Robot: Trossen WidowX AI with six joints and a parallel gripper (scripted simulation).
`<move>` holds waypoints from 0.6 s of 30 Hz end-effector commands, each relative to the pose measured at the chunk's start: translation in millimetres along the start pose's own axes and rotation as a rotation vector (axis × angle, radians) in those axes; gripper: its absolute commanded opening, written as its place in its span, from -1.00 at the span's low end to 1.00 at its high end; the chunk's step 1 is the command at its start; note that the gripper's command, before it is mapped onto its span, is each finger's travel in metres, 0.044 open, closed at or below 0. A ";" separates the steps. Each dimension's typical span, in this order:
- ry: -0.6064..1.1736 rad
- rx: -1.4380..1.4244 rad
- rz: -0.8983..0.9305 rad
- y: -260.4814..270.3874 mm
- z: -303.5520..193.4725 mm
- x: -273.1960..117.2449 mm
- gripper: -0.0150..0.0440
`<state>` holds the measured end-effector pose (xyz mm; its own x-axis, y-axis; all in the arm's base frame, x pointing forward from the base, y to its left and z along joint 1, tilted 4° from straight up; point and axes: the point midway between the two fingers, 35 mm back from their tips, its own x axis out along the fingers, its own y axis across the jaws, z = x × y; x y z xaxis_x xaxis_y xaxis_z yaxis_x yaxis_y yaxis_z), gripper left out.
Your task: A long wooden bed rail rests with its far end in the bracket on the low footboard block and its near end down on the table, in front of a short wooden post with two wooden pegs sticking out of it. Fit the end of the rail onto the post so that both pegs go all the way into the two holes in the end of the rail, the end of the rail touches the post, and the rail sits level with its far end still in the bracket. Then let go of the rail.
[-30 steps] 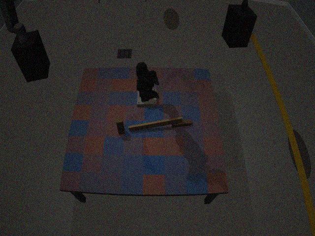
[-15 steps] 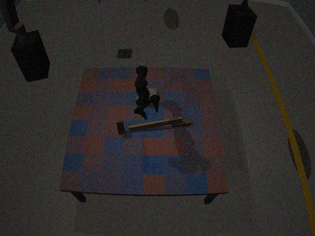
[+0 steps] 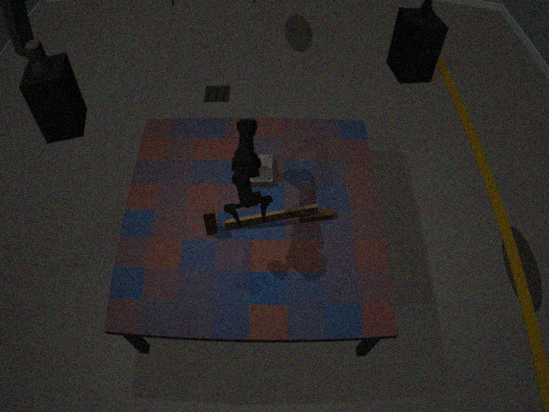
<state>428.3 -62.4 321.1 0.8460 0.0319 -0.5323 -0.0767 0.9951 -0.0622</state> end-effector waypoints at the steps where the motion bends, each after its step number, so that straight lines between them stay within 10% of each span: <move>1: 0.248 -0.347 0.006 -13.2 -74.4 19.1 1.00; 18: 0.724 -1.174 0.486 -21.1 -238.9 4.1 1.00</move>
<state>355.6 -99.0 167.7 0.4252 -0.0617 -0.9030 -0.7375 0.5548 -0.3852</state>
